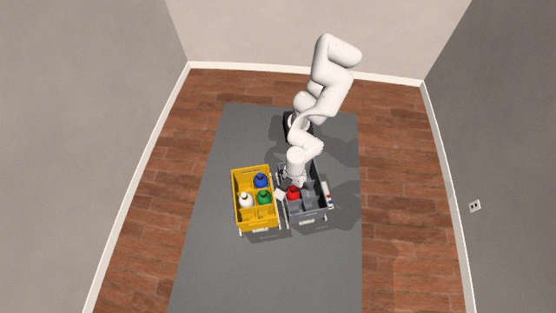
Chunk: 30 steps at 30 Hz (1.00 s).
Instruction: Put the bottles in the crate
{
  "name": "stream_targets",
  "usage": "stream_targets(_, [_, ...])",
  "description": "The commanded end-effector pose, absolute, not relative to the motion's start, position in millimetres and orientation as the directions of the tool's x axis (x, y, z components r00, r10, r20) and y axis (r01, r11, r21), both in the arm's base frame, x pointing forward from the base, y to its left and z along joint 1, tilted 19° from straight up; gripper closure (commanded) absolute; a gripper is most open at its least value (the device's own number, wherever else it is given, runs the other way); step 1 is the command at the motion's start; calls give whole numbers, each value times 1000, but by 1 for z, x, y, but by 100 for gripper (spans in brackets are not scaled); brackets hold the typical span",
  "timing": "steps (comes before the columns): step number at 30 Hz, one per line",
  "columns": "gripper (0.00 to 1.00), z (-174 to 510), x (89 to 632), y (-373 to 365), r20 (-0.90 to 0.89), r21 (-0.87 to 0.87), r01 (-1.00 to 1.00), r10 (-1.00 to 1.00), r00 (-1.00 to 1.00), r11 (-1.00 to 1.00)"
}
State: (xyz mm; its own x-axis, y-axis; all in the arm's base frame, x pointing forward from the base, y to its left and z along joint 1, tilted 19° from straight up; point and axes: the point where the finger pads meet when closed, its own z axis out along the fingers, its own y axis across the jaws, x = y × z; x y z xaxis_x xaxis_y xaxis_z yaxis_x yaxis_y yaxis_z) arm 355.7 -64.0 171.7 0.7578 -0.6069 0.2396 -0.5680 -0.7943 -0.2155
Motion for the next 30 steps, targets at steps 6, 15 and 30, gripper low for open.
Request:
stream_targets(6, [35,190,350,-65,242,-216,-568,-607,757,-794])
stream_targets(15, [35,210,344,-65,242,-216,-568,-607,757,-794])
stream_targets(30, [35,229,330,-14,242,-217,-567,-607,757,-794])
